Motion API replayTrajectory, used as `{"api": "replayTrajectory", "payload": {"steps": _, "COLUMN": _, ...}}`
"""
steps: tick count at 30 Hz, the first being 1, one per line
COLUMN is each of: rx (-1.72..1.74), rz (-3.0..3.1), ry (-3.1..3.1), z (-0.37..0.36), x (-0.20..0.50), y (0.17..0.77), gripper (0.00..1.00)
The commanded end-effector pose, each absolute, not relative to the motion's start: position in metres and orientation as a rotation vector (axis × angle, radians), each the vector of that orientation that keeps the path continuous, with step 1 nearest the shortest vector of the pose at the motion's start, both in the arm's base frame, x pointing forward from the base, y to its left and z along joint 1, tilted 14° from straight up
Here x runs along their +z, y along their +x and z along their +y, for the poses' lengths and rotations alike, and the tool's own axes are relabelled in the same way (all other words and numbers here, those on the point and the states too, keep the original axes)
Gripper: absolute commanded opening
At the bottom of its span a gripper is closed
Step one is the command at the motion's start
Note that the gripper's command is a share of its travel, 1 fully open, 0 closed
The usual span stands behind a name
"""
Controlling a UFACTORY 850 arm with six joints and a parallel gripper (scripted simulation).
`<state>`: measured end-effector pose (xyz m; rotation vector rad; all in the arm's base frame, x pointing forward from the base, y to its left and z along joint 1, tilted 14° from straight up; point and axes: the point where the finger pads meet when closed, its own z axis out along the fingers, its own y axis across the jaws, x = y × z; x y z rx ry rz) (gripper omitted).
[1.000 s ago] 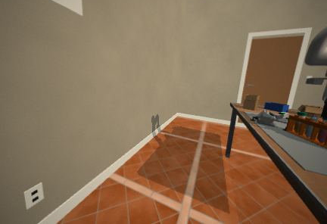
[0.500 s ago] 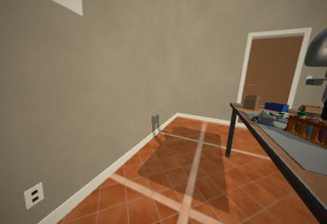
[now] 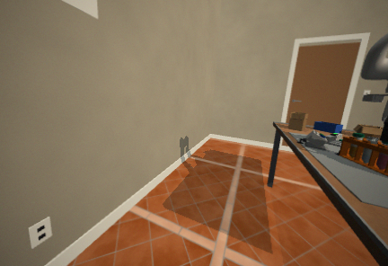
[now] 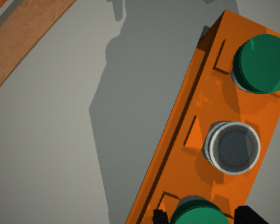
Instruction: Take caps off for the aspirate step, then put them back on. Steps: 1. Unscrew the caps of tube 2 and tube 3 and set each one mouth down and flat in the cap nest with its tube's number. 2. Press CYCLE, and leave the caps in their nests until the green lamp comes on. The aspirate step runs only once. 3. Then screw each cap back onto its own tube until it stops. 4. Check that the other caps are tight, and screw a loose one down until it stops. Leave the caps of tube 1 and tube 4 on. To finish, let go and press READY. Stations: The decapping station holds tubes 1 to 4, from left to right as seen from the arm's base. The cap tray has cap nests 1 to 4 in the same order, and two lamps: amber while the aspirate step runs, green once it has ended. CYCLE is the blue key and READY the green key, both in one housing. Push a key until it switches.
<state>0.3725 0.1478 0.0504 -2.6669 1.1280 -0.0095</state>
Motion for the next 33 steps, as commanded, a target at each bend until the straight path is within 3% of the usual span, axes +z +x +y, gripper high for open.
{"api": "replayTrajectory", "payload": {"steps": 1, "rx": -0.011, "rz": 1.128, "ry": -2.666, "z": 0.1479, "x": 0.0508, "y": 0.3731, "gripper": 0.46}}
{"api": "replayTrajectory", "payload": {"steps": 33, "rx": -0.011, "rz": 1.128, "ry": -2.666, "z": 0.1494, "x": 0.044, "y": 0.3738, "gripper": 0.46}}
